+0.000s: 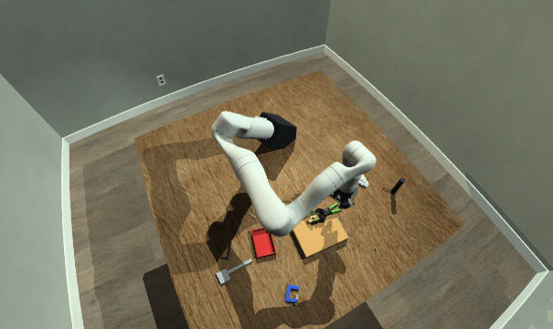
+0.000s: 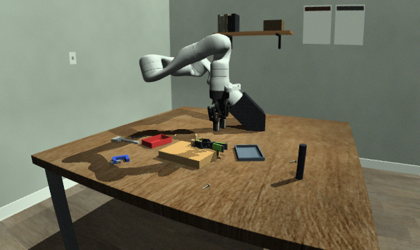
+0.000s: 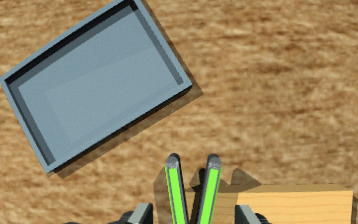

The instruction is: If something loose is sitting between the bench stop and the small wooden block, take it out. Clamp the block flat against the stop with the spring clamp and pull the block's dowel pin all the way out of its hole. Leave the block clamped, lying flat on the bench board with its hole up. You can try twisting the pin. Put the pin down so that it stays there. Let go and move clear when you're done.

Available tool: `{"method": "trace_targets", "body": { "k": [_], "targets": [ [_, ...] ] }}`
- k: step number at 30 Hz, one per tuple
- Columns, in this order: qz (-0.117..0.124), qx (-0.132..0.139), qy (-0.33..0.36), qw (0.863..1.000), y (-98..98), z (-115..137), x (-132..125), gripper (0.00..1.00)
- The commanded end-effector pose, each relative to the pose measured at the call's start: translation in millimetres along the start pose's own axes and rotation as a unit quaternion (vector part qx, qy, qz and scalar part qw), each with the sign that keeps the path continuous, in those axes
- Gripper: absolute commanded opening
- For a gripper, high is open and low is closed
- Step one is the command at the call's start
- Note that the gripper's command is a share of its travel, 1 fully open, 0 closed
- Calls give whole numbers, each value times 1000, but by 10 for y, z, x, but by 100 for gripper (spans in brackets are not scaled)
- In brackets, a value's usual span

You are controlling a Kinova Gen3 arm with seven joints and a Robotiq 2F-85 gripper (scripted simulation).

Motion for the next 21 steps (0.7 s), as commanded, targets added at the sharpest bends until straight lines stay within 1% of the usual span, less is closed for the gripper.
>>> {"method": "trace_targets", "body": {
  "k": [1, 21],
  "targets": [
    [-1, 1, 0, 1000, -10, 2, 3, 54],
    [-1, 1, -5, 1000, -11, -5, 3, 54]
  ]
}}
Point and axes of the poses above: the point where the finger pads meet when closed, its own y axis out along the fingers, its own x axis across the jaws, z = x × y, the point moved 3 cm from there along -y, back along the fingers, and after that the axes turned 2 degrees about -y, right-handed, at the moved point
